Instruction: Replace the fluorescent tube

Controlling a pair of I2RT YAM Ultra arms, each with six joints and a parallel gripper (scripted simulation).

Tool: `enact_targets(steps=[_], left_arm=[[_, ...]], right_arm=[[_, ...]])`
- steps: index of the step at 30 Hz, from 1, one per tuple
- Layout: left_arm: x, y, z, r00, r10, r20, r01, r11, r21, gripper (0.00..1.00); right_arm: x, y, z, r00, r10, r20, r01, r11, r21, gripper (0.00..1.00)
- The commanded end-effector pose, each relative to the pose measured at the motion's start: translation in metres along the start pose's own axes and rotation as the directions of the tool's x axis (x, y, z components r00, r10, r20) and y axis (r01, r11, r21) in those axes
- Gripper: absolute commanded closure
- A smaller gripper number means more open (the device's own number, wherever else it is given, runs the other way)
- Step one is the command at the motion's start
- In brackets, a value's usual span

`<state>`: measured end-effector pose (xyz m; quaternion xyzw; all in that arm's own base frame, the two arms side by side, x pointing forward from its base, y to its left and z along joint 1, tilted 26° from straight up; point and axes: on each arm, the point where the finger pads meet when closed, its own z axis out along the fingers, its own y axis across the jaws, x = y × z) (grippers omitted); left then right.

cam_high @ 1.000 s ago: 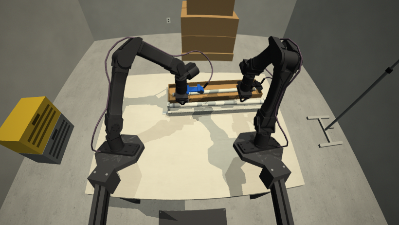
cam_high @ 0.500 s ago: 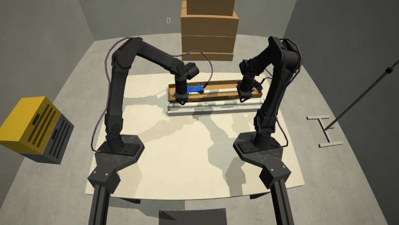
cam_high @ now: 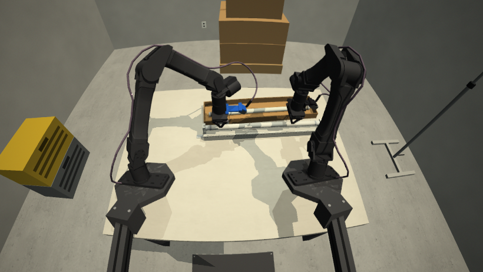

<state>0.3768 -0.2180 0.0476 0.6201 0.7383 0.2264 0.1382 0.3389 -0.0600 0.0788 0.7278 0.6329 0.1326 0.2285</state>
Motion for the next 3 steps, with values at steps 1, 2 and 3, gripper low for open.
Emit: enact_targets(steps=[1,2,3], left_arm=[[-0.0078,0.0109,-0.0116,0.999,-0.007,0.032,0.008,1.0,-0.021,0.51],[-0.0078,0.0109,-0.0116,0.999,-0.007,0.032,0.008,1.0,-0.021,0.51],[-0.0078,0.0109,-0.0116,0.999,-0.007,0.032,0.008,1.0,-0.021,0.51]], right_arm=[[-0.0039,0.0082,-0.0036,1.0,0.005,0.02,-0.005,1.0,-0.018,0.51],[-0.0039,0.0082,-0.0036,1.0,0.005,0.02,-0.005,1.0,-0.018,0.51],[-0.0039,0.0082,-0.0036,1.0,0.005,0.02,-0.005,1.0,-0.018,0.51]])
